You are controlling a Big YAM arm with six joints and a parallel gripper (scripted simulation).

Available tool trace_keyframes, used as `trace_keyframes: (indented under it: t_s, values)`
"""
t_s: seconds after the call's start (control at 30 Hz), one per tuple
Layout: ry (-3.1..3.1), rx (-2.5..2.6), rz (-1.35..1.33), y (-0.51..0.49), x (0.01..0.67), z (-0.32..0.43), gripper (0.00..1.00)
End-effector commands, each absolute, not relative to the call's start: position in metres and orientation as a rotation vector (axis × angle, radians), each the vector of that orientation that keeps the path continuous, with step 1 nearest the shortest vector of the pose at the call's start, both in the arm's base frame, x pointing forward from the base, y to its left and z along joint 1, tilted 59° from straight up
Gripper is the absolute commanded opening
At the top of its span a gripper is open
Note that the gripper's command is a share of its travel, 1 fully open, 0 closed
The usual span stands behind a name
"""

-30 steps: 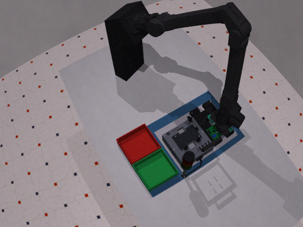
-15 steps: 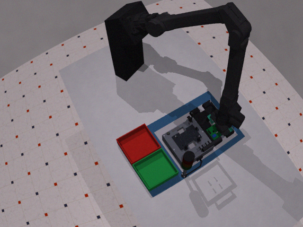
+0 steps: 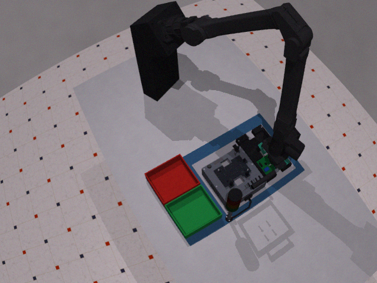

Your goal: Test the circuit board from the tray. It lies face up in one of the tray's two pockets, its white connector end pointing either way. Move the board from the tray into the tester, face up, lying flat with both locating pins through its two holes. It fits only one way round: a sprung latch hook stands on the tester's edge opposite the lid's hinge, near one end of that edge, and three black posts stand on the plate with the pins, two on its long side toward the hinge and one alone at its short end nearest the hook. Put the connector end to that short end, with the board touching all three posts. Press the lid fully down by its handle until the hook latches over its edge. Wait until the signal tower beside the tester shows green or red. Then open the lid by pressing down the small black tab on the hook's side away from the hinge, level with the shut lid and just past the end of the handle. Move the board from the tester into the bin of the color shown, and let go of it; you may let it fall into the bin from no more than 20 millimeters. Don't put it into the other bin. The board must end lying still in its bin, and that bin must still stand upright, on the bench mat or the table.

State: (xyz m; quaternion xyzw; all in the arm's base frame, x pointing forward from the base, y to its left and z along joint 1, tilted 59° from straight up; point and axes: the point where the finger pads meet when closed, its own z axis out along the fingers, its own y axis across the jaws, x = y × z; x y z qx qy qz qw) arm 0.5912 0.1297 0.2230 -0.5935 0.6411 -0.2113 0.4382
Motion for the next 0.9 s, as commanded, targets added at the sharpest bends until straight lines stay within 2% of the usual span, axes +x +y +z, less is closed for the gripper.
trace_keyframes:
  t_s: [0.0, 0.87]
  values:
    - [1.559, -1.457, -0.527, 0.1413, 0.5934, 0.2426, 0.92]
    - [1.571, -1.467, -0.519, 0.1413, 0.5931, 0.2373, 0.92]
